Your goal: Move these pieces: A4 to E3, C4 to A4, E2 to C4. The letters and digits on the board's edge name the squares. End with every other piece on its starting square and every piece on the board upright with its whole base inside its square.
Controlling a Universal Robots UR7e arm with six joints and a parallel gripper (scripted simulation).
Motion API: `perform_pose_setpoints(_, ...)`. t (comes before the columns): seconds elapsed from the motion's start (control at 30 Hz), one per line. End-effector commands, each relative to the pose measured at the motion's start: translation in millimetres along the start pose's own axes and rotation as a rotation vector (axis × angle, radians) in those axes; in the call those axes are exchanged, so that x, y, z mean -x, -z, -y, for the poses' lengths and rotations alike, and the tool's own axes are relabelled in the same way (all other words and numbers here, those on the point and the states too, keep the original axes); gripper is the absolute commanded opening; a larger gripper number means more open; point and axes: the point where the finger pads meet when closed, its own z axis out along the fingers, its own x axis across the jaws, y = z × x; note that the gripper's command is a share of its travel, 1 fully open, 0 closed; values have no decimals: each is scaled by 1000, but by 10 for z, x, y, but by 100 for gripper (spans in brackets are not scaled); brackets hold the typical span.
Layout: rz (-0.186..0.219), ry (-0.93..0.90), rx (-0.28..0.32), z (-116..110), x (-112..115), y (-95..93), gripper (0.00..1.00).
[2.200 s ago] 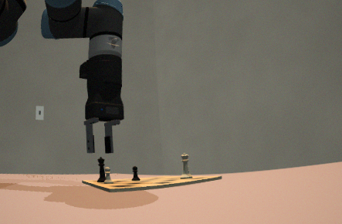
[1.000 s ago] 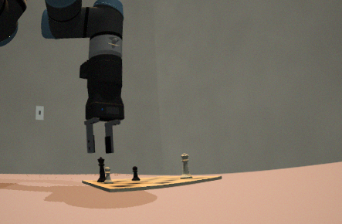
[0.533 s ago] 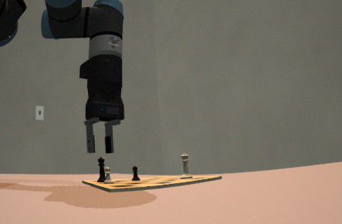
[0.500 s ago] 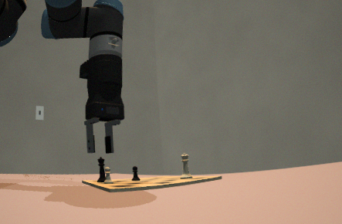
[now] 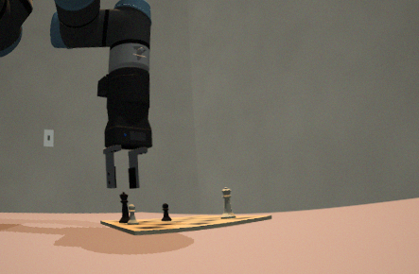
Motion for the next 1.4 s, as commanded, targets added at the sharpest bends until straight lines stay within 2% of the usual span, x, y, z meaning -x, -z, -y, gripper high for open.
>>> perform_pose_setpoints(0.0,-3,-2,2,-22,-21,-87,79)
perform_pose_setpoints(0.53,-3,-2,2,-20,-21,-367,79)
perform_pose_setpoints(1.37,-1,-1,1,-9,-7,-377,79)
